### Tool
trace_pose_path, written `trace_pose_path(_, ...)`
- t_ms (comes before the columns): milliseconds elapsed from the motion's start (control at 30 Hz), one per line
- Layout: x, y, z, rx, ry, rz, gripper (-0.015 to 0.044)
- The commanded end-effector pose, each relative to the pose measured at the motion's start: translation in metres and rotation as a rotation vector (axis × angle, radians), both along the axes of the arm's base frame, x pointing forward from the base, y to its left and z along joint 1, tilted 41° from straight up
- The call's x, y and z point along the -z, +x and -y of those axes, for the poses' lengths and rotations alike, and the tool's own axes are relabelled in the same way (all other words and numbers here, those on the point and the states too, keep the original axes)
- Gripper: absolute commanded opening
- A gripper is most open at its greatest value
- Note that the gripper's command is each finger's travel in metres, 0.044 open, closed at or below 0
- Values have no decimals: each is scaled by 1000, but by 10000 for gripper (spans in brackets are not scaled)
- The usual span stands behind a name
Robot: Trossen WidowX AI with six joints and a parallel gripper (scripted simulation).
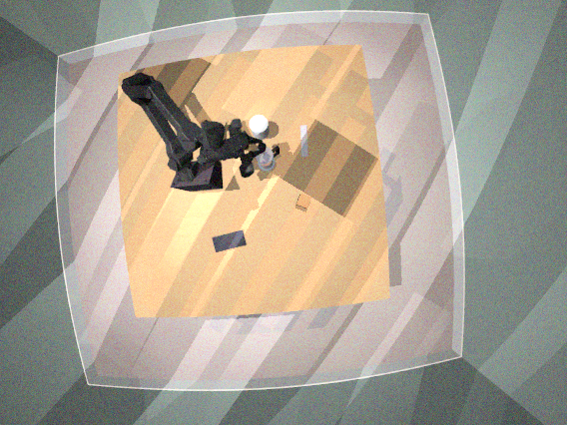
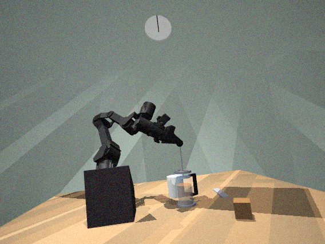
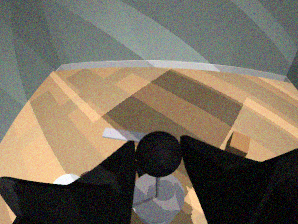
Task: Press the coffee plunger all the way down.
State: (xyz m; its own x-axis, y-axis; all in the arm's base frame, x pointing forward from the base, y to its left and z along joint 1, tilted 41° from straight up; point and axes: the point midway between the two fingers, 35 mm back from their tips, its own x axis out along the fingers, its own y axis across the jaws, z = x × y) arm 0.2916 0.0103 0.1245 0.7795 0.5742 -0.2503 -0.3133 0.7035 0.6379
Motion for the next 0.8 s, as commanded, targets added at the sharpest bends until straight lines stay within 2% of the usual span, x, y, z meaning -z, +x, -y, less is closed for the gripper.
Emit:
trace_pose_path(0,9,1,-4,1,-4,-13,118)
trace_pose_path(767,40,7,-26,0,-9,-18,118)
